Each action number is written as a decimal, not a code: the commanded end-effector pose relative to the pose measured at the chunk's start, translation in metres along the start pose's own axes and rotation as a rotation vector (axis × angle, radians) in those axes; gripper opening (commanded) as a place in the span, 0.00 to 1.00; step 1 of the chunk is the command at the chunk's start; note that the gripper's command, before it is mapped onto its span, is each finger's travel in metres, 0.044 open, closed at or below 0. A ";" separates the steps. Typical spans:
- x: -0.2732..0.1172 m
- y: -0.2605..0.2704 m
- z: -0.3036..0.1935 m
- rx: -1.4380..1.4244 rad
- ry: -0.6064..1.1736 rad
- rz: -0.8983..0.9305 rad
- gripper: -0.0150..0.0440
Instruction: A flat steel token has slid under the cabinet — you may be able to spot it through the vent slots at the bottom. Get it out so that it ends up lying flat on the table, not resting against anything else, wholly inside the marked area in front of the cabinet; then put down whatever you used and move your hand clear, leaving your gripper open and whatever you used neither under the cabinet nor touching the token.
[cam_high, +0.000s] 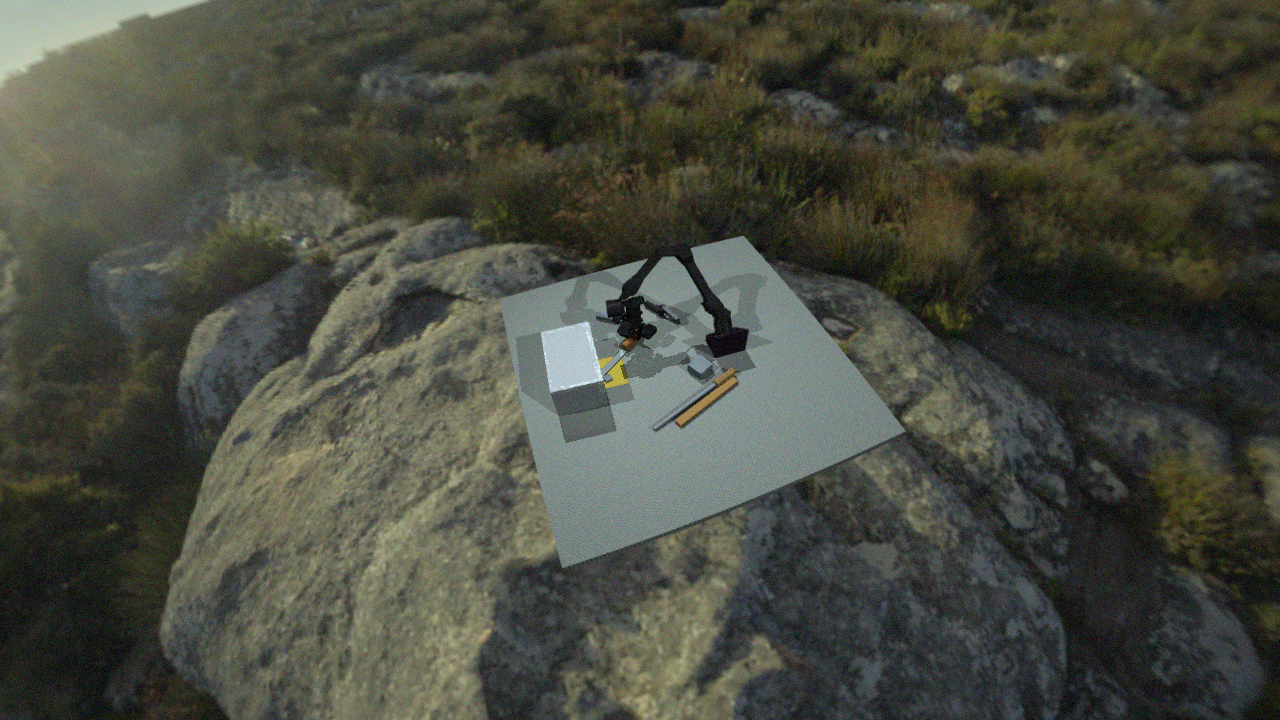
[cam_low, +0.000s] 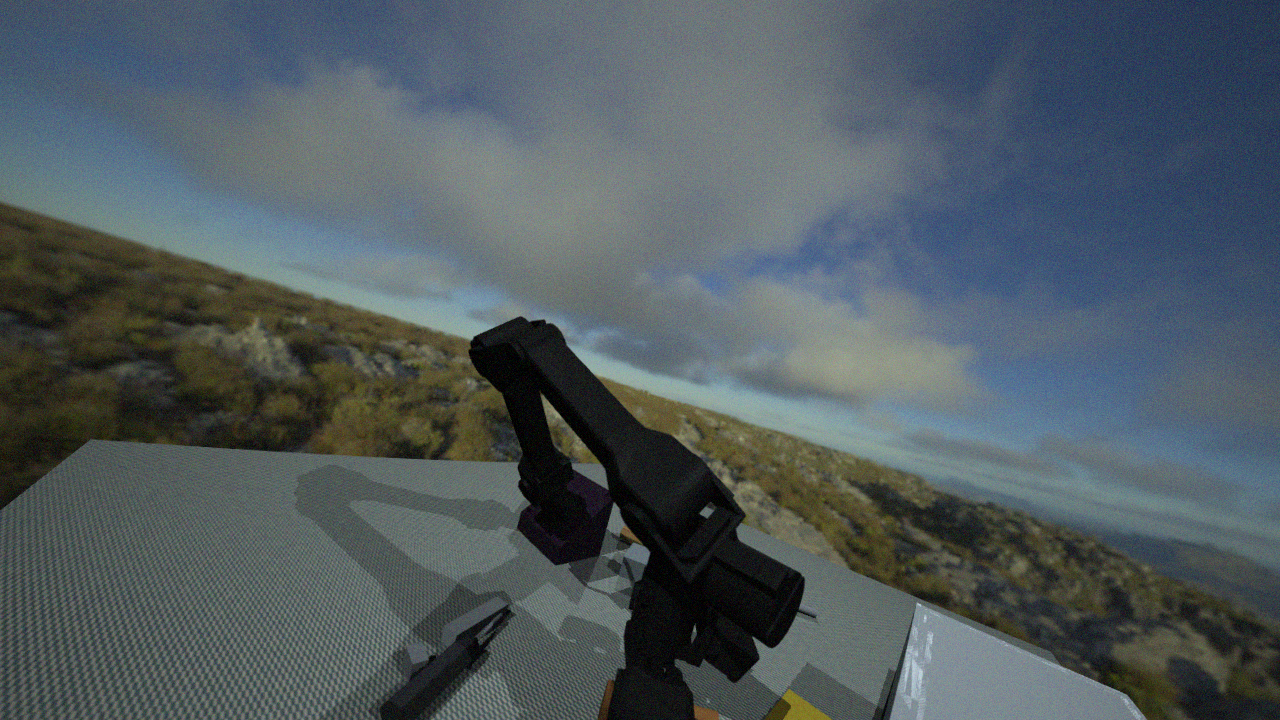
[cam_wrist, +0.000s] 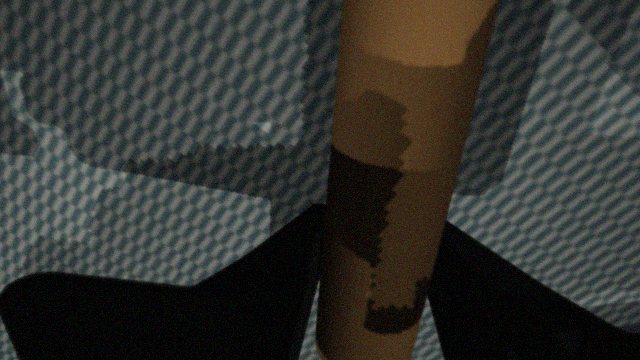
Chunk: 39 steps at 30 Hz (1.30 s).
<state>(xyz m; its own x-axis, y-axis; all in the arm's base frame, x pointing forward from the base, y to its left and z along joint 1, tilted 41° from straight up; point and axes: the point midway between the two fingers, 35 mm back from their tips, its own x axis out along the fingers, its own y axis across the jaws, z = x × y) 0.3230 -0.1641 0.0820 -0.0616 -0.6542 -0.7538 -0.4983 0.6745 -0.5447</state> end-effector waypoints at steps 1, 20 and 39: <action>0.001 0.000 -0.008 -0.003 0.002 0.004 0.25; 0.001 -0.002 -0.034 -0.003 0.003 0.003 0.25; 0.001 -0.004 -0.060 -0.004 0.004 0.003 0.25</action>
<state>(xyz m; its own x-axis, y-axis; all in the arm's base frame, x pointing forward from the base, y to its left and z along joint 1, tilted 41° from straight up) 0.2789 -0.1852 0.1038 -0.0638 -0.6544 -0.7534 -0.4997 0.6744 -0.5435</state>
